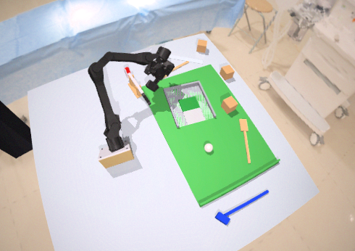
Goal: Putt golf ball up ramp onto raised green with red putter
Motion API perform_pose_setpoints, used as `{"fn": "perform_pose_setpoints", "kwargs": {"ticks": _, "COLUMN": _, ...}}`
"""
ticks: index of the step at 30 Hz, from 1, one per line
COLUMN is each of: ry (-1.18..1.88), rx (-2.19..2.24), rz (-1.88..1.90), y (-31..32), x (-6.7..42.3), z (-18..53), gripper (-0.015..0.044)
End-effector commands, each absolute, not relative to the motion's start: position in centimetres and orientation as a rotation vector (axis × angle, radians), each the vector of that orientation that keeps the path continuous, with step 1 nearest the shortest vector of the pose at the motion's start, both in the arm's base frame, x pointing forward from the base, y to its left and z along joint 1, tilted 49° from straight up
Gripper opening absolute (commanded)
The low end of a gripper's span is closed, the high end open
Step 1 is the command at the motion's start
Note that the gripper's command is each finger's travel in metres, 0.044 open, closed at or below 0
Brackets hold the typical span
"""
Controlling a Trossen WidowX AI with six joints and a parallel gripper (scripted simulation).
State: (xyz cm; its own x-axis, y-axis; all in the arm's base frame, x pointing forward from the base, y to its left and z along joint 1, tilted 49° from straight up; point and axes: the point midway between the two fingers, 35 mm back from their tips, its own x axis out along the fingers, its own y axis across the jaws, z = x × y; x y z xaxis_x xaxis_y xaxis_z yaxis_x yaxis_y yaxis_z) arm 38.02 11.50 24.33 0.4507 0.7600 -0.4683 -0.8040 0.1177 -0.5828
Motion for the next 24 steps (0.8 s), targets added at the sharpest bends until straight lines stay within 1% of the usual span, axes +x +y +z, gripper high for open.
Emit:
{"fn": "perform_pose_setpoints", "kwargs": {"ticks": 1, "ry": 0.184, "rx": -0.834, "rz": 1.247, "y": 7.1, "x": 33.3, "z": 20.7, "gripper": 0.0440}}
{"fn": "perform_pose_setpoints", "kwargs": {"ticks": 7, "ry": 0.242, "rx": -0.715, "rz": 1.315, "y": 4.6, "x": 28.7, "z": 19.3, "gripper": 0.0440}}
{"fn": "perform_pose_setpoints", "kwargs": {"ticks": 14, "ry": 0.237, "rx": -0.526, "rz": 1.338, "y": 3.0, "x": 23.7, "z": 20.0, "gripper": 0.0440}}
{"fn": "perform_pose_setpoints", "kwargs": {"ticks": 24, "ry": 0.236, "rx": -0.517, "rz": 1.335, "y": 3.1, "x": 23.2, "z": 20.1, "gripper": 0.0440}}
